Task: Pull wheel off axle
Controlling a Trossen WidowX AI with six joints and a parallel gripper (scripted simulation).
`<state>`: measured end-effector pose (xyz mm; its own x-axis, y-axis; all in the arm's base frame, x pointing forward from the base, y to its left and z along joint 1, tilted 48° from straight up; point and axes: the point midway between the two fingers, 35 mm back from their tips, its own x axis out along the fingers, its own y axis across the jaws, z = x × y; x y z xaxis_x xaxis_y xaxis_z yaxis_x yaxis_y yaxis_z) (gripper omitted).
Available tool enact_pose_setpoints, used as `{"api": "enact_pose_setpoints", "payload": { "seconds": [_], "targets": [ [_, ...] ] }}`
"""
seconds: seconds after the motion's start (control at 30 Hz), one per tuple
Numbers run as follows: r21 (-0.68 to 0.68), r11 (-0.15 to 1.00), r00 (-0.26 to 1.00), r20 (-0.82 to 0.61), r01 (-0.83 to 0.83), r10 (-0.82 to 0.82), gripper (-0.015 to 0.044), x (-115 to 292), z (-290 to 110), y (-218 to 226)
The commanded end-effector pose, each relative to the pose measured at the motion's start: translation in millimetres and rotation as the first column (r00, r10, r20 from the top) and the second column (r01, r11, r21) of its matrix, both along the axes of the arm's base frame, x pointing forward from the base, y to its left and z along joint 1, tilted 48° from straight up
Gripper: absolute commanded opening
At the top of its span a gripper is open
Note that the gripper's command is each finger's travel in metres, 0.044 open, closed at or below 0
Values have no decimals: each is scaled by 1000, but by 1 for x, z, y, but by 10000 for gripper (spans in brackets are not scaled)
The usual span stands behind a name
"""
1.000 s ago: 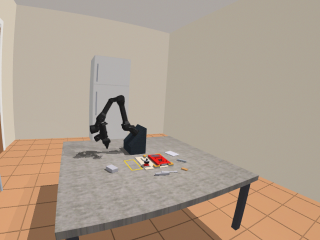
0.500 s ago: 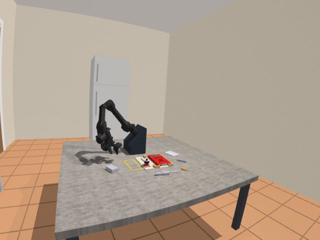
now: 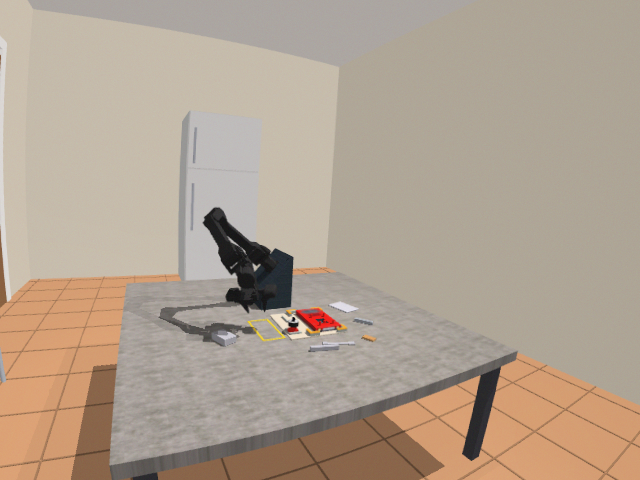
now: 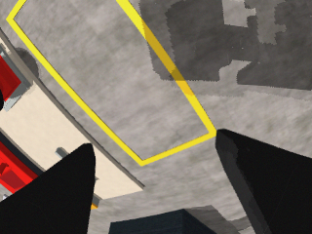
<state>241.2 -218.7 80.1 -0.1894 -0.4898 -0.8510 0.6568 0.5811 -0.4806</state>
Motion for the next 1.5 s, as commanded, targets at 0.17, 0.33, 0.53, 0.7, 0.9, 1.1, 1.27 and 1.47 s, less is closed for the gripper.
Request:
{"api": "enact_pose_setpoints", "payload": {
  "seconds": [0.17, 0.33, 0.53, 0.7, 0.9, 1.1, 1.27, 1.47],
  "targets": [
    [-76, 945, 929, -224, -318, 295, 300, 77, -36, 60],
    [-111, 865, 836, -341, -489, 429, 300, 109, -57, 100],
    [-112, 862, 832, -346, -495, 433, 300, 108, -57, 101],
    [-111, 862, 832, -345, -495, 434, 300, 106, -65, 92],
    [-112, 861, 832, -346, -495, 434, 300, 101, -94, 61],
    [-114, 861, 832, -348, -495, 432, 300, 97, -107, 47],
    [-109, 867, 836, -346, -486, 425, 195, 97, -106, 48],
    [-109, 867, 836, -346, -486, 425, 155, 97, -106, 48]
  ]
}}
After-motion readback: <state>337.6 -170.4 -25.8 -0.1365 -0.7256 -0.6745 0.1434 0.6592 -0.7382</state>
